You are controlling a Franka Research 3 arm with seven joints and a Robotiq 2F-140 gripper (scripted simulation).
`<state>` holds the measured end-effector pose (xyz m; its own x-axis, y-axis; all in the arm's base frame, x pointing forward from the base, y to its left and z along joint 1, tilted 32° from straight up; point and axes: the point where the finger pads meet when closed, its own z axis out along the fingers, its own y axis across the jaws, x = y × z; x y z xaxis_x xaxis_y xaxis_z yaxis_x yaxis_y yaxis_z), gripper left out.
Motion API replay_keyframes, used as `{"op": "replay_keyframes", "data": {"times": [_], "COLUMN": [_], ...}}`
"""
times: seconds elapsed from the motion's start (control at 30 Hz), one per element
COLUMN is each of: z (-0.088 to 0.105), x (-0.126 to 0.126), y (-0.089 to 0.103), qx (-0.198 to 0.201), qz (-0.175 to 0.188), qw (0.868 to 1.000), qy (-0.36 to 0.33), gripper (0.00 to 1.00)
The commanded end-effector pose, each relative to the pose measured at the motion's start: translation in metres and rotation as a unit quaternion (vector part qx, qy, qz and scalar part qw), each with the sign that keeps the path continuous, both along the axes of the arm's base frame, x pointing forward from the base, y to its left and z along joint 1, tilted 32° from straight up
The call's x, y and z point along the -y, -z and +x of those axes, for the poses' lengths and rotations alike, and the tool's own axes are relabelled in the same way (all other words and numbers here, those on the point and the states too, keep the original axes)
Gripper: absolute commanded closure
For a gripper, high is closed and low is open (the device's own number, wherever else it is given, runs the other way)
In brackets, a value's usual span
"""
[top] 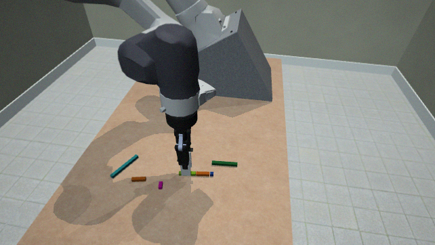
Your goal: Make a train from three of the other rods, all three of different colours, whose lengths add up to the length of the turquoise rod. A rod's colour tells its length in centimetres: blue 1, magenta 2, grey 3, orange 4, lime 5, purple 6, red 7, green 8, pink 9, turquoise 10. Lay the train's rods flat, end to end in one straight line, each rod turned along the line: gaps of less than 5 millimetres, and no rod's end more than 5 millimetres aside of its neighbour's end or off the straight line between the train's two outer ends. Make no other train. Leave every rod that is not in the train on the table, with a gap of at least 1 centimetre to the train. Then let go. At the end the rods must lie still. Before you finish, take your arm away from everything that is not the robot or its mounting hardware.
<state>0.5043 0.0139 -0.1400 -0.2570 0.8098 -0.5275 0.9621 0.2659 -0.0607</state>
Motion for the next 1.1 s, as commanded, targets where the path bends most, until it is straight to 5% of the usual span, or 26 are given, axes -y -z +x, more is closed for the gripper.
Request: {"op": "replay_keyframes", "data": {"times": [0.0, 0.23, 0.6, 0.63, 1.07], "z": [-0.002, -0.006, -0.007, -0.007, -0.007], "x": [-0.009, -0.029, -0.037, -0.037, -0.037], "y": [-0.015, -0.046, -0.059, -0.059, -0.059], "qx": [-0.002, -0.002, -0.002, -0.002, -0.002], "qz": [-0.001, -0.001, -0.001, -0.001, -0.001], "qw": [1.0, 1.0, 1.0, 1.0, 1.0], "qy": [0.0, 0.0, 0.0, 0.0, 0.0], "gripper": [0.85, 0.85, 0.85, 0.0, 0.0]}}
